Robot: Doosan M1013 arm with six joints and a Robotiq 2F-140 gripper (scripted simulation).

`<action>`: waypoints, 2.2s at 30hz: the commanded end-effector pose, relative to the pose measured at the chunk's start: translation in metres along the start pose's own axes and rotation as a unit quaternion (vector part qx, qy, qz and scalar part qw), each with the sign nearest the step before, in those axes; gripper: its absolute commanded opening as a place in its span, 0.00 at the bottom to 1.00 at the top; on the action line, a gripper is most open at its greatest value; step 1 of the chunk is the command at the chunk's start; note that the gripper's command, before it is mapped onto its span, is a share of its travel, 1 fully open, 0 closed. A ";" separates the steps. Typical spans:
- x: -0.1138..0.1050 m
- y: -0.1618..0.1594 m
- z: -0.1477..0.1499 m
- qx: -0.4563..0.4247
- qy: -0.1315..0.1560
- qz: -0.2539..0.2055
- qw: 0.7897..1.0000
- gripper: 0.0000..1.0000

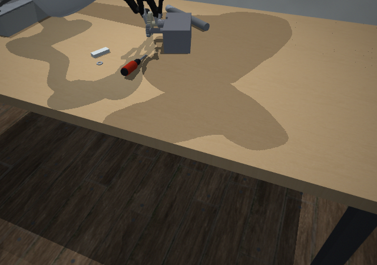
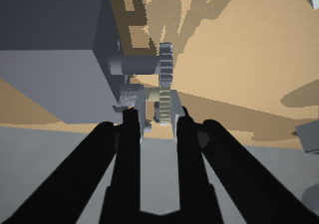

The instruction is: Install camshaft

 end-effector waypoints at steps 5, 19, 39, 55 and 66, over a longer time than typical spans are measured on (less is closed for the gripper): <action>0.002 -0.003 -0.004 0.003 0.001 -0.005 1.000 0.19; 0.002 -0.002 0.004 0.003 0.001 -0.005 1.000 0.19; 0.002 -0.002 0.004 0.003 0.001 -0.005 1.000 0.19; 0.002 -0.002 0.004 0.003 0.001 -0.005 1.000 0.19; -0.004 -0.001 0.004 0.003 0.001 -0.005 1.000 0.19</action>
Point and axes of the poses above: the point where the finger pads meet when closed, its own x axis out along the fingers, its own z axis across the jaws, y = z × x, the point moved 4 cm from there along -x, back along the fingers, and after that the axes turned 8 degrees about x, right-handed, at the moved point
